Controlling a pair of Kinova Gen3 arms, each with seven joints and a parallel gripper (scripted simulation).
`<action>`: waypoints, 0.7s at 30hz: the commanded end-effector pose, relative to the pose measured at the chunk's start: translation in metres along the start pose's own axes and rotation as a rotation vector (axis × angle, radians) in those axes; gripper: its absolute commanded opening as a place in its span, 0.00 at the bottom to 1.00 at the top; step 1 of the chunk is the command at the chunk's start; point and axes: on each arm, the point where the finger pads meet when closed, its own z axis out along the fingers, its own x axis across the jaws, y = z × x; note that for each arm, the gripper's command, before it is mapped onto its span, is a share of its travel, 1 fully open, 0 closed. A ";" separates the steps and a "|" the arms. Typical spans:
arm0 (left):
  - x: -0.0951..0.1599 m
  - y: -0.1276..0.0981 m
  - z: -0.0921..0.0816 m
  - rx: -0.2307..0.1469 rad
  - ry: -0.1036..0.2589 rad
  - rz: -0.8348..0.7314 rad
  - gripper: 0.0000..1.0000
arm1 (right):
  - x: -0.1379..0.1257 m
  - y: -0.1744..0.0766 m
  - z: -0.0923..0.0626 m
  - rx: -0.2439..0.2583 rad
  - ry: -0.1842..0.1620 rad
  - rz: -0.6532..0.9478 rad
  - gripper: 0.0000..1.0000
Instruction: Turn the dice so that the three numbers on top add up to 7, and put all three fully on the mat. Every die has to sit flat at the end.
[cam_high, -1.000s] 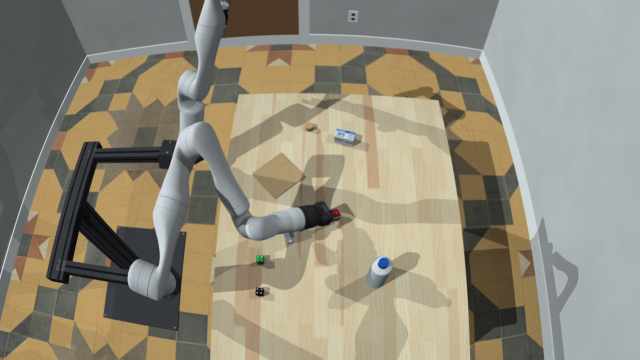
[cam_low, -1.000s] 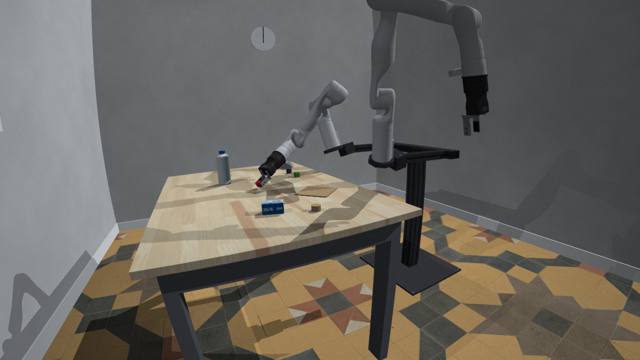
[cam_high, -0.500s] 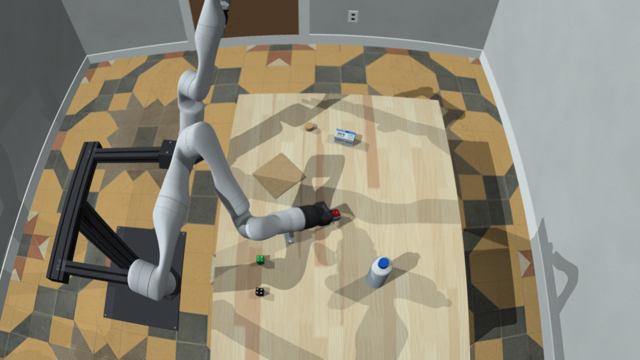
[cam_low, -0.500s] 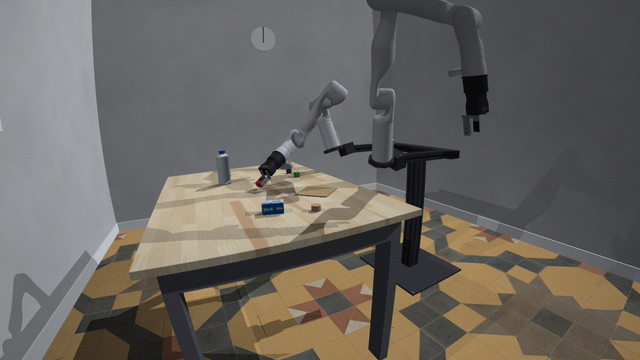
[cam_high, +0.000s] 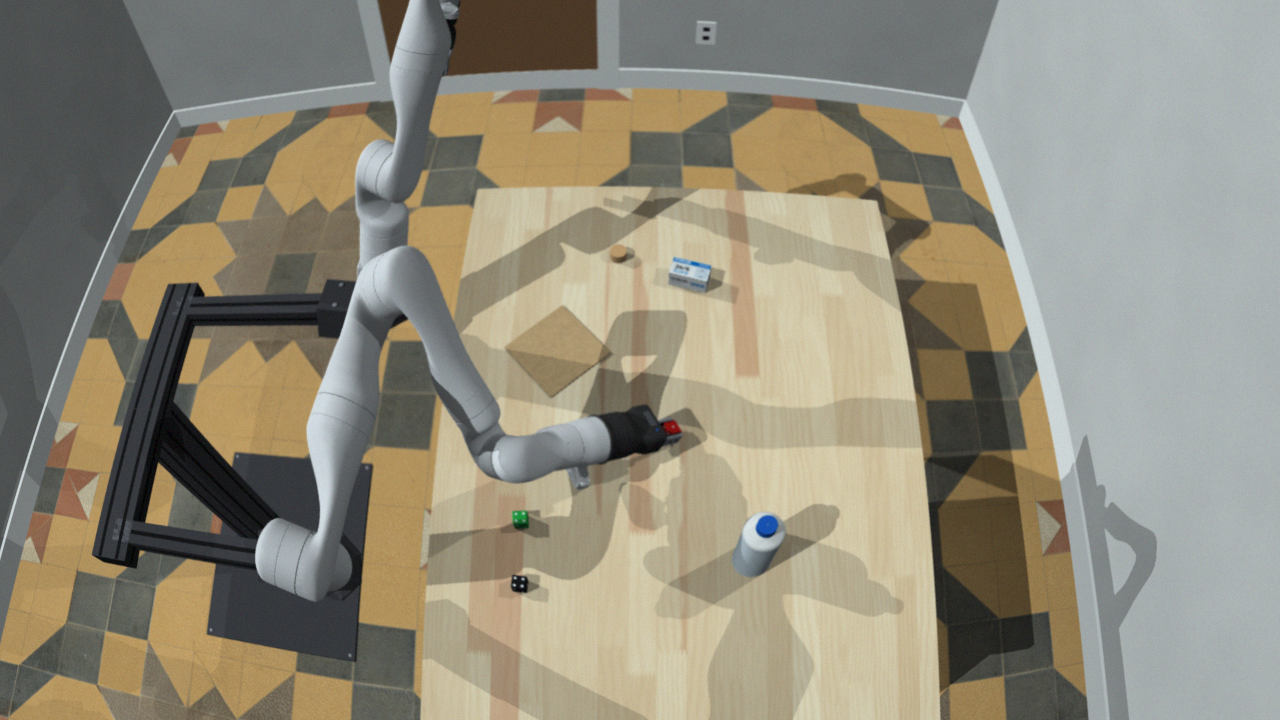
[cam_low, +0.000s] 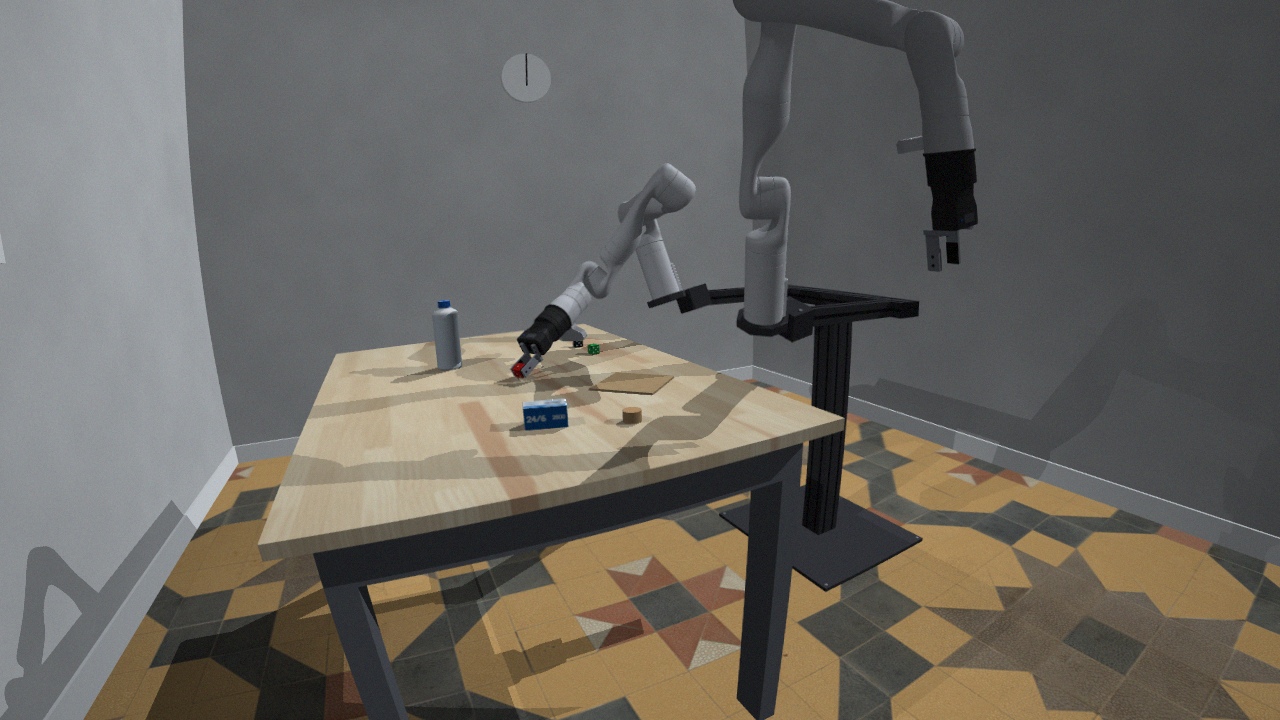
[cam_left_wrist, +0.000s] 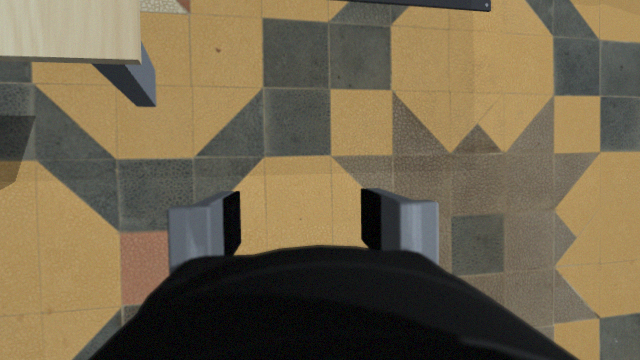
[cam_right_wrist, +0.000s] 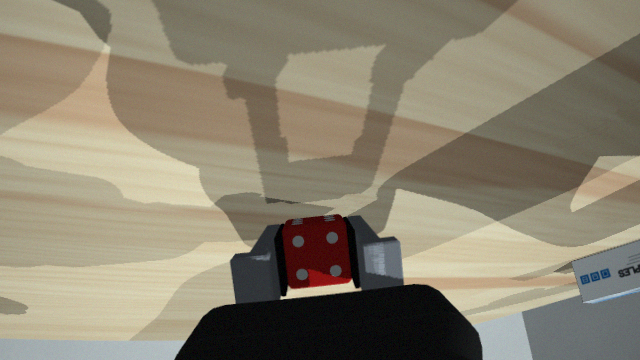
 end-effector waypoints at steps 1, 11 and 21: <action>0.000 0.000 -0.001 -0.002 0.000 0.000 1.00 | 0.000 0.001 0.000 -0.002 0.000 0.001 0.49; 0.000 0.000 -0.001 -0.002 0.000 0.000 1.00 | 0.000 -0.003 0.002 -0.002 0.000 0.001 0.49; 0.000 0.000 -0.001 -0.002 0.000 0.000 1.00 | 0.000 -0.004 0.003 -0.002 0.000 0.001 0.49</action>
